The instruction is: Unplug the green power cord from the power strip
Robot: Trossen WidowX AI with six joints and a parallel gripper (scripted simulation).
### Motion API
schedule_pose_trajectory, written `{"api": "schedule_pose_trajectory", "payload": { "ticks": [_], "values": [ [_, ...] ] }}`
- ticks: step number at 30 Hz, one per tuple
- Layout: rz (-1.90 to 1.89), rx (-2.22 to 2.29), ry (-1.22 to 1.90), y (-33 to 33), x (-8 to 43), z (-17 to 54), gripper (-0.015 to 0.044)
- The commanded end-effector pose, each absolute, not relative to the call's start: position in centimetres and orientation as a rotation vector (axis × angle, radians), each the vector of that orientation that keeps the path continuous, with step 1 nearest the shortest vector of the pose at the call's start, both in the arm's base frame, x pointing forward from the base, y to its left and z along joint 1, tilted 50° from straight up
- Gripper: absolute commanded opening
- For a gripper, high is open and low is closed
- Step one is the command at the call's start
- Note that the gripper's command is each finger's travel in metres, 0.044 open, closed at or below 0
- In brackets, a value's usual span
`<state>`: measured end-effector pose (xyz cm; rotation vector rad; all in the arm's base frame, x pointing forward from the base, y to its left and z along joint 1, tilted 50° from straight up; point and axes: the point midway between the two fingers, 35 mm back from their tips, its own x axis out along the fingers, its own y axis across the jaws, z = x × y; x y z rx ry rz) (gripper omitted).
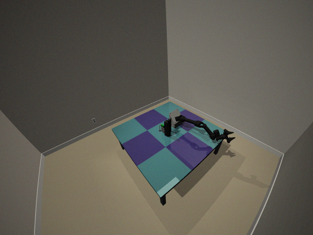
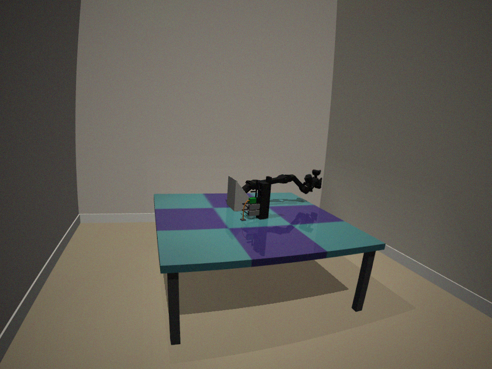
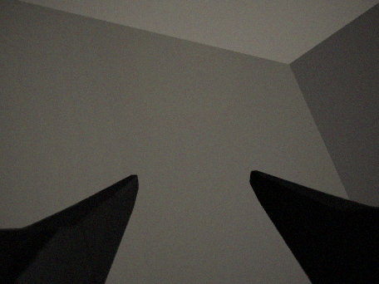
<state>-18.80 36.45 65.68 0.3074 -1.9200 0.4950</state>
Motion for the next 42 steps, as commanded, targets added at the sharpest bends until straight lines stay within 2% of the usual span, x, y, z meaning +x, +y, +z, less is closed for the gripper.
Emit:
{"api": "schedule_pose_trajectory", "payload": {
  "ticks": [1,9,25,30,34,42],
  "values": [
    [0.497,0.305,-1.920,36.5,-18.7,65.7,0.0374],
    [0.612,0.130,-1.887,41.6,-14.0,64.3,0.0164],
    [0.854,-0.299,-1.590,50.8,3.9,58.5,0.0160],
    [0.905,-0.405,-1.447,51.9,10.4,56.1,0.0160],
    [0.821,-0.458,-1.405,49.3,14.2,57.5,0.0160],
    [0.984,-0.559,-1.101,50.9,23.1,50.5,0.0160]
  ]
}}
